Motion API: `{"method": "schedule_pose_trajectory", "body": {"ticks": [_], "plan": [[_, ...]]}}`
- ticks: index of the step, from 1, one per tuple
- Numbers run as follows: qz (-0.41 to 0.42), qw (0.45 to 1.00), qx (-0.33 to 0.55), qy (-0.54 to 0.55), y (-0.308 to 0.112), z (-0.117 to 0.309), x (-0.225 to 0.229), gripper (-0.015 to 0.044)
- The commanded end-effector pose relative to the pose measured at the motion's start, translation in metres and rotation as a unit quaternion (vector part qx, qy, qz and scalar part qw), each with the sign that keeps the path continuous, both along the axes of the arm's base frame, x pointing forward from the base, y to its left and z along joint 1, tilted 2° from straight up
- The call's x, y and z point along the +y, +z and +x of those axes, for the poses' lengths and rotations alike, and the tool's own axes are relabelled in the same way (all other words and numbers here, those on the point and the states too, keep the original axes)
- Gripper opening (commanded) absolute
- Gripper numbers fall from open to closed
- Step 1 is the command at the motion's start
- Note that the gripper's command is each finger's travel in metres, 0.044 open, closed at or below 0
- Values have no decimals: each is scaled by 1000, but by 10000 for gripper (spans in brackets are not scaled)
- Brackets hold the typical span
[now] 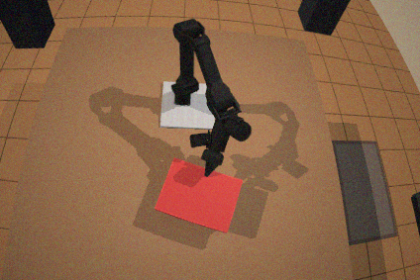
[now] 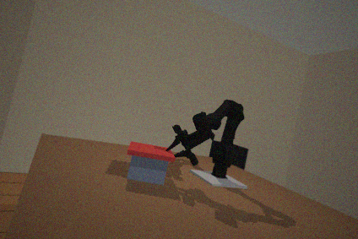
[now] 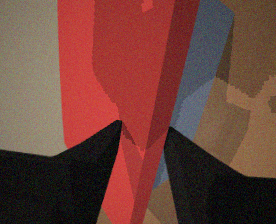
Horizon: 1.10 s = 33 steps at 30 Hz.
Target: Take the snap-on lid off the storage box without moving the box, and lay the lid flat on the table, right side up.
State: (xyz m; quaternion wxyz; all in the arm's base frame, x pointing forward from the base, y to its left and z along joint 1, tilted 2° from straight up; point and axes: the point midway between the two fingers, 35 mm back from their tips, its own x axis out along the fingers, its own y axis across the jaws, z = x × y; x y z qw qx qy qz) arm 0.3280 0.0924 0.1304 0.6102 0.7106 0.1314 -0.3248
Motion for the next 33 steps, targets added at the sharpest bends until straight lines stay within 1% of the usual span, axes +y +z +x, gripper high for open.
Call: {"method": "schedule_pose_trajectory", "body": {"ticks": [1,33], "plan": [[1,1000,-3,-1,4,0,0,0],[1,1000,-3,-1,11,-1,0,0]]}}
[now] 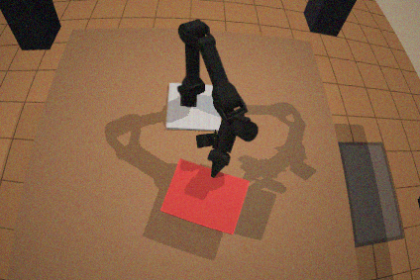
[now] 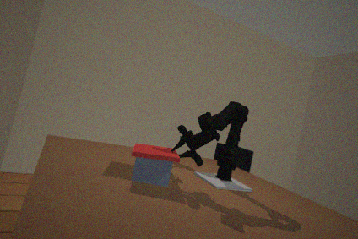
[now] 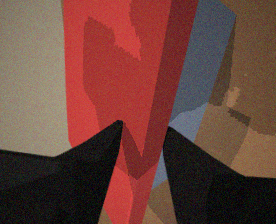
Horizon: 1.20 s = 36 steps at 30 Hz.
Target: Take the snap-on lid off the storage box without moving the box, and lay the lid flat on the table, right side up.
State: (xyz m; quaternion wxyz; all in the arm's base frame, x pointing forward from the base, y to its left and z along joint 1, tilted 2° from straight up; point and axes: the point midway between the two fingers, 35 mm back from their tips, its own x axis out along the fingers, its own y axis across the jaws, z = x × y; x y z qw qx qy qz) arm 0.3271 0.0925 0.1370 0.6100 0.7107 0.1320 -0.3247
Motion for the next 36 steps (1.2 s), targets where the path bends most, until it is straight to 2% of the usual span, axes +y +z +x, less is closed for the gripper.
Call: {"method": "schedule_pose_trajectory", "body": {"ticks": [1,36], "plan": [[1,1000,-3,-1,4,0,0,0],[0,1000,-2,0,5,1,0,0]]}}
